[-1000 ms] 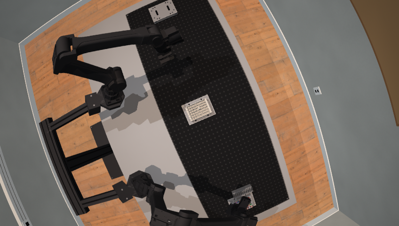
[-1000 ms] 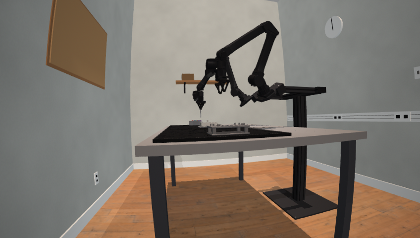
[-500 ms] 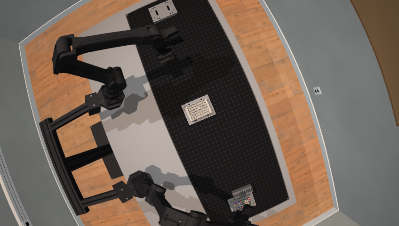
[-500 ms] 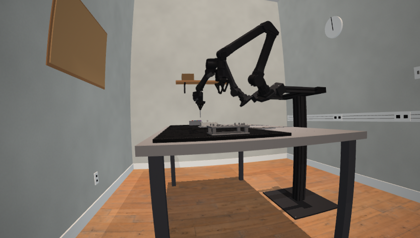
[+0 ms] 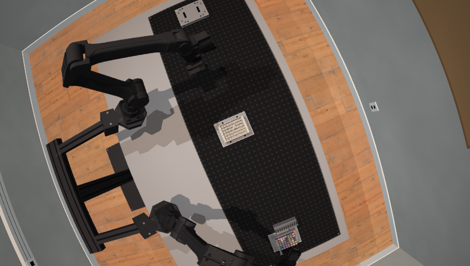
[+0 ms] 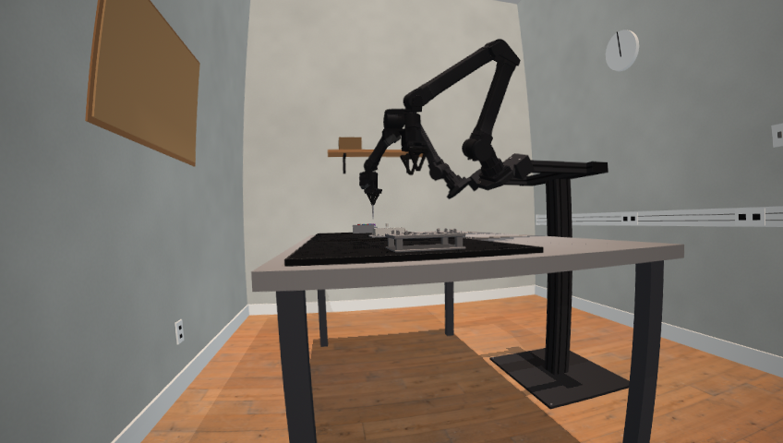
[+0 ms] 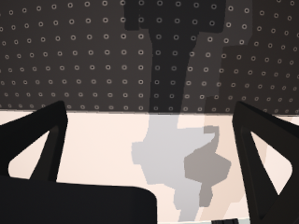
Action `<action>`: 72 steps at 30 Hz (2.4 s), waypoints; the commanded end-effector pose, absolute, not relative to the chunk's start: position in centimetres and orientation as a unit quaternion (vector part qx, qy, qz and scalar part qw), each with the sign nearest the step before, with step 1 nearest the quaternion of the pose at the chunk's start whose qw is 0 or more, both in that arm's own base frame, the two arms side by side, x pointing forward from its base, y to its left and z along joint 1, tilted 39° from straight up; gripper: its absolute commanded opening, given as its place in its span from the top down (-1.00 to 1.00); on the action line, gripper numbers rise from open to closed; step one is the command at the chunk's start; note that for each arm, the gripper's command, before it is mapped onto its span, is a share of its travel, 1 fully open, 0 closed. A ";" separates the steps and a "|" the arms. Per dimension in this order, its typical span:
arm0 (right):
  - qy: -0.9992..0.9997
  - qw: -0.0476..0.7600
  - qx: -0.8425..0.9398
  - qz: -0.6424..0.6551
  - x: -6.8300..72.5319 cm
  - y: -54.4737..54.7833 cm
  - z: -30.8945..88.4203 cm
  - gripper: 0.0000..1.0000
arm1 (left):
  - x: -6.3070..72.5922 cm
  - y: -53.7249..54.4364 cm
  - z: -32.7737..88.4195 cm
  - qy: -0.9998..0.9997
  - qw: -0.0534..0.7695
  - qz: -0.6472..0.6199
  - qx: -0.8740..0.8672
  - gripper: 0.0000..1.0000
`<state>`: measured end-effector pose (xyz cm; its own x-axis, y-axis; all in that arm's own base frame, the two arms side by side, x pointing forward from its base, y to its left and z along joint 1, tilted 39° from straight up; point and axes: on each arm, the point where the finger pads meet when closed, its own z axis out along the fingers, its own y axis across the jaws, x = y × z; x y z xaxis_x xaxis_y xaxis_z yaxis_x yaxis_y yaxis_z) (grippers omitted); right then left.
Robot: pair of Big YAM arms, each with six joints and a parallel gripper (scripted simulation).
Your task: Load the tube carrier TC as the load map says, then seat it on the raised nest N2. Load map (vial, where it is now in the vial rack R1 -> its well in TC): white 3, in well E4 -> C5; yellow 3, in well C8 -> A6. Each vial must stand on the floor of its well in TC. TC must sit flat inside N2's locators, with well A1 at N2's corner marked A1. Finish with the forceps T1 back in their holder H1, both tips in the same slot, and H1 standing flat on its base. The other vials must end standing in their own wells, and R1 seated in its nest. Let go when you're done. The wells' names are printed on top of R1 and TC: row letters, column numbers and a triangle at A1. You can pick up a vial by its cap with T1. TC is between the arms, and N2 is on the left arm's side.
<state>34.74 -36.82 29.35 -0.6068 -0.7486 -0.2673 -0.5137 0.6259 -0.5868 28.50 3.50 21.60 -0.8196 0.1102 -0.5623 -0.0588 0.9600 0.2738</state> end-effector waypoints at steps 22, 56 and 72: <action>0.867 0.249 -0.369 -0.224 35.0 -37.0 28.3 0.85 | 29.0 3.4 22.9 0.939 0.313 0.141 0.019 -1.00; 0.864 0.253 -0.371 -0.229 35.2 -37.1 28.5 0.85 | 29.0 3.4 22.9 0.939 0.313 0.141 0.019 -1.00; 0.864 0.253 -0.371 -0.227 35.3 -37.0 28.3 0.85 | 29.0 3.4 22.9 0.939 0.313 0.141 0.019 -1.00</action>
<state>34.88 -36.46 28.79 -0.5984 -0.7553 -0.2672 -0.5268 0.6222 -0.5791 28.50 3.50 21.60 -0.8196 0.1102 -0.5623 -0.0588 0.9600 0.2738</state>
